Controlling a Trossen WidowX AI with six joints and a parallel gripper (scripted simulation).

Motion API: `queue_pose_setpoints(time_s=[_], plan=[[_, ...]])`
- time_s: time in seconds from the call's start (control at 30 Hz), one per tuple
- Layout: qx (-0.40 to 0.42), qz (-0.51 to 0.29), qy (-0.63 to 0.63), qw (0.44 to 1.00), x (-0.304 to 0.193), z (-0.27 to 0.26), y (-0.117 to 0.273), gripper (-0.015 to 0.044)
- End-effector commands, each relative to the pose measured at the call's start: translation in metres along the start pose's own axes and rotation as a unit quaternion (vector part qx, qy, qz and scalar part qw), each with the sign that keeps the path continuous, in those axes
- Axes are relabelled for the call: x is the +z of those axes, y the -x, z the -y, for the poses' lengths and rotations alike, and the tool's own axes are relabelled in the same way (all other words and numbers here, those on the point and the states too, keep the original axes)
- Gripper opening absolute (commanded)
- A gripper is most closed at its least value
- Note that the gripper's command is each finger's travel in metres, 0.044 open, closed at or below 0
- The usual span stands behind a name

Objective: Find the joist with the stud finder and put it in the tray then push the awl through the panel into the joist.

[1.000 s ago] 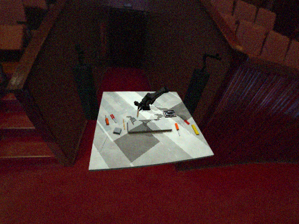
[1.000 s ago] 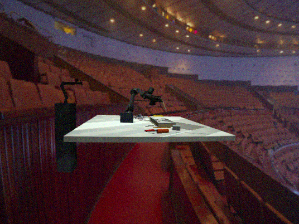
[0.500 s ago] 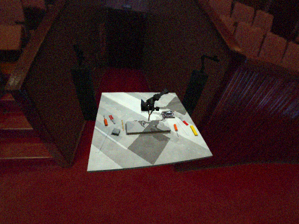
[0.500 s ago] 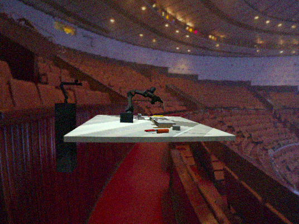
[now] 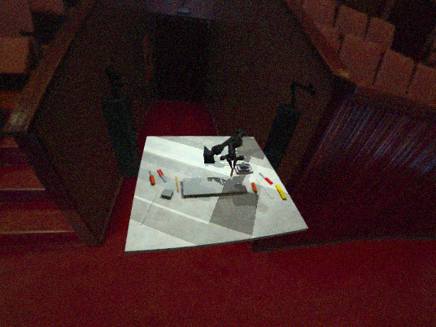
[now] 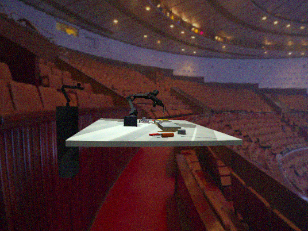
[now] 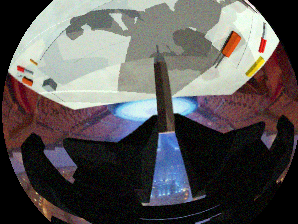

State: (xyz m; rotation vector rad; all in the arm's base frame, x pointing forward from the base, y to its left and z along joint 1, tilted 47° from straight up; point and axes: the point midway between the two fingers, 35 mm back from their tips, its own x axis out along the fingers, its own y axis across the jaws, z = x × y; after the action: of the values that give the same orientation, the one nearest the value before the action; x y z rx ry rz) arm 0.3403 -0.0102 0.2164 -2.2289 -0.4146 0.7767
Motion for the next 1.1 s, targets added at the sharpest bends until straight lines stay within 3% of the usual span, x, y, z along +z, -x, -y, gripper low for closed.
queue_pose_setpoints(time_s=[0.0,1.07], plan=[[-0.016,0.01,0.015,1.0,0.003,0.017,0.003,0.0],[-0.016,0.01,0.016,1.0,0.017,0.016,-0.009,0.0]])
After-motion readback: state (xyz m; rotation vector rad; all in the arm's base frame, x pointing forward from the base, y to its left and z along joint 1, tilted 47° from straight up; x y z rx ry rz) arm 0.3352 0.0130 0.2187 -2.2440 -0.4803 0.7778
